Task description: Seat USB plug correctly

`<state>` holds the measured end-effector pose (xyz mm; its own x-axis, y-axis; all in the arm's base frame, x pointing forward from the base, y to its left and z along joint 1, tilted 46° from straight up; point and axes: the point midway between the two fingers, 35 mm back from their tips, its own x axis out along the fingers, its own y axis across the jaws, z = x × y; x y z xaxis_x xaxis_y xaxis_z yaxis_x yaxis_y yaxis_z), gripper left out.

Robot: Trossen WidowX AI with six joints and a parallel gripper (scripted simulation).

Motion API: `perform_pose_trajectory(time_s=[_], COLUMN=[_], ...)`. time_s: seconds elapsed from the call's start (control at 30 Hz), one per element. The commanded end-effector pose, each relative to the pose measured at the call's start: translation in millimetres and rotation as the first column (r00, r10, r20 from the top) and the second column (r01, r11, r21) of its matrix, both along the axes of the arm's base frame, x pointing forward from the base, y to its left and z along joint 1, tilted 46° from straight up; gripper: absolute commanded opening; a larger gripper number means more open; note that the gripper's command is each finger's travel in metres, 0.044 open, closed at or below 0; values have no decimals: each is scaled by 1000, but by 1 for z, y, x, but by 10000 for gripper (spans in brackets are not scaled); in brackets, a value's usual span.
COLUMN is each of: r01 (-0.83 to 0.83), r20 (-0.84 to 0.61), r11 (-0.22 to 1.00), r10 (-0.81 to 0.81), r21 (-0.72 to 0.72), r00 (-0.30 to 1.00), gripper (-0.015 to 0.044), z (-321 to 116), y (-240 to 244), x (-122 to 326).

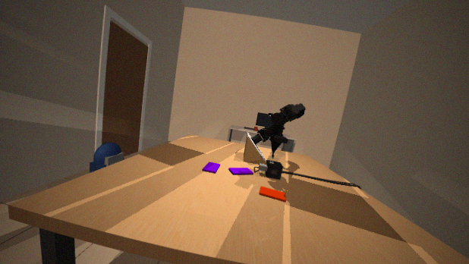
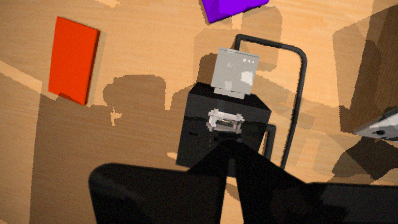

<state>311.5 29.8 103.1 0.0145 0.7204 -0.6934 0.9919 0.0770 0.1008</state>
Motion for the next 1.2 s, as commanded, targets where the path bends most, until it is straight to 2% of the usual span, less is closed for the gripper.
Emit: perform_pose_trajectory(time_s=[0.0,0.57,1.17], r01=[-74,-365,-589], r20=[73,376,610], r11=[997,927,768], r10=[74,368,599], r21=[-4,-82,-252], r00=[995,850,519], gripper=[0,0,0], z=[-1,-1,-1], y=[0,1,1], x=[-1,-1,-1])
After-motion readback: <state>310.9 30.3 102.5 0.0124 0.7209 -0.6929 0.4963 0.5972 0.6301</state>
